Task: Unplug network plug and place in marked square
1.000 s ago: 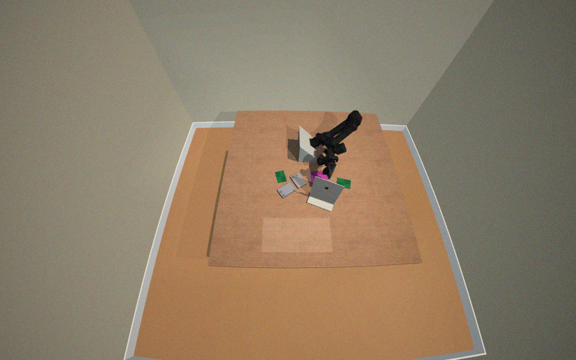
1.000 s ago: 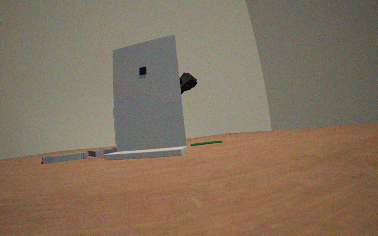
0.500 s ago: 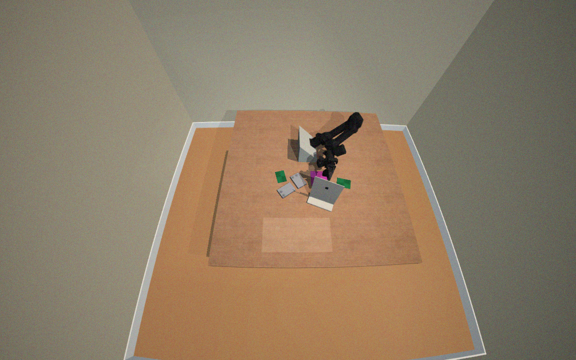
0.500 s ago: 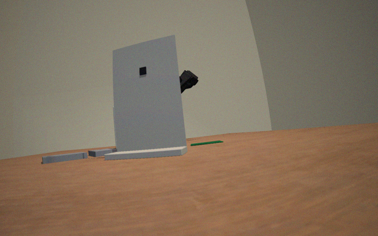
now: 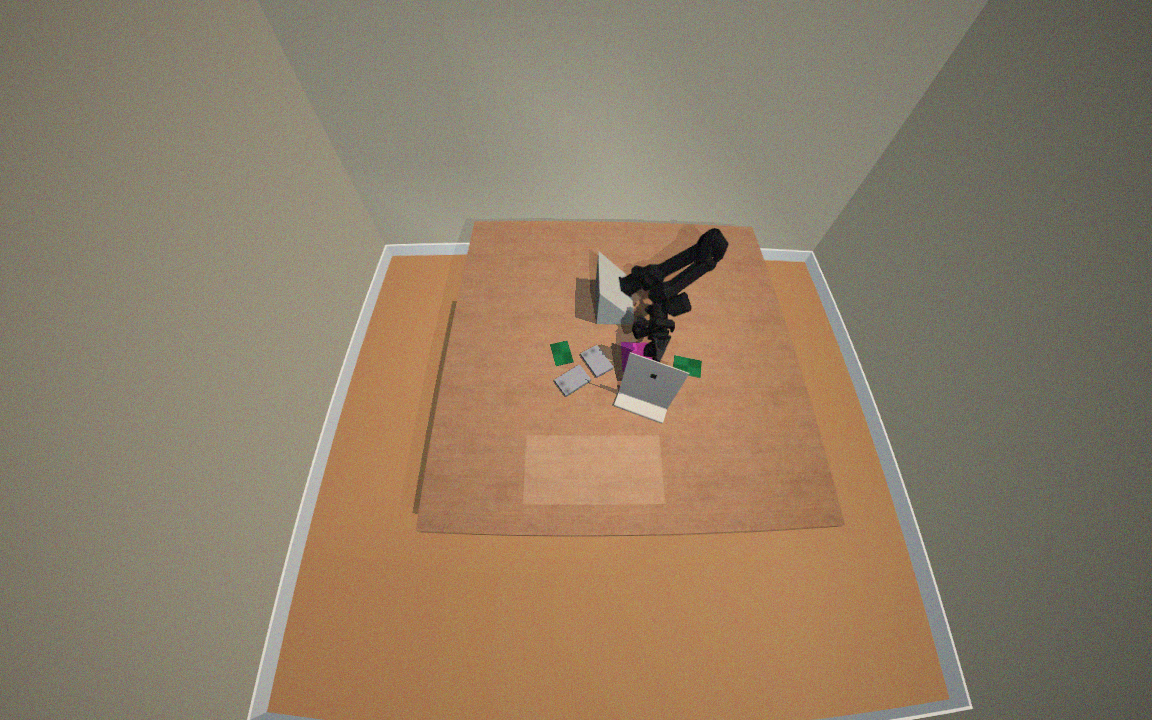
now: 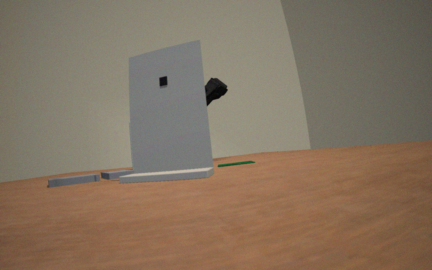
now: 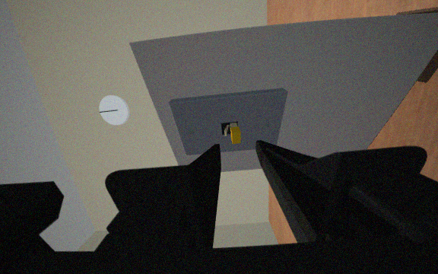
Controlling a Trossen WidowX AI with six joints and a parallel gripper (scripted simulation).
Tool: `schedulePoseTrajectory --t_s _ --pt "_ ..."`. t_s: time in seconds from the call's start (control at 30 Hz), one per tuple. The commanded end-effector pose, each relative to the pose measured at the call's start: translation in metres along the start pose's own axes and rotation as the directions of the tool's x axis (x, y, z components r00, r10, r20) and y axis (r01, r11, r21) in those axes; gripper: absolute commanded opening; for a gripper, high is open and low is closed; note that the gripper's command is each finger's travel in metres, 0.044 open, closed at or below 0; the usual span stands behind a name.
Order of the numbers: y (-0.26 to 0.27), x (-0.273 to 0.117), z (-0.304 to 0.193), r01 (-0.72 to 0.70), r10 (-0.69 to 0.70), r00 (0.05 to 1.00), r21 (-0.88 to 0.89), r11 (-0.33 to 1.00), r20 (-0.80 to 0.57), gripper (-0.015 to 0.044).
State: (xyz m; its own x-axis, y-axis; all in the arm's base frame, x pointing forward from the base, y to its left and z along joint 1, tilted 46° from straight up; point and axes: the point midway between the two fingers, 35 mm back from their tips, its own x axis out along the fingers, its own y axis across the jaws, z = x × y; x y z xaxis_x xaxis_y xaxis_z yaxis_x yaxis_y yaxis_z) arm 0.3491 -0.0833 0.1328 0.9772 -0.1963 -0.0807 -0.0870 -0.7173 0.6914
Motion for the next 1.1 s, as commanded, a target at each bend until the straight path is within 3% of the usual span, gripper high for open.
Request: schedulePoseTrajectory --t_s 0.0,0.77,1.07 --pt "0.003 0.006 -0.002 -0.006 0.006 1.0 0.0 1.0 -0.011 0.0156" --pt "0.001 0.027 0.006 -0.007 0.007 1.0 0.0 1.0 -0.012 0.0156" --pt "0.001 0.027 0.006 -0.007 0.007 1.0 0.0 1.0 -0.012 0.0096"
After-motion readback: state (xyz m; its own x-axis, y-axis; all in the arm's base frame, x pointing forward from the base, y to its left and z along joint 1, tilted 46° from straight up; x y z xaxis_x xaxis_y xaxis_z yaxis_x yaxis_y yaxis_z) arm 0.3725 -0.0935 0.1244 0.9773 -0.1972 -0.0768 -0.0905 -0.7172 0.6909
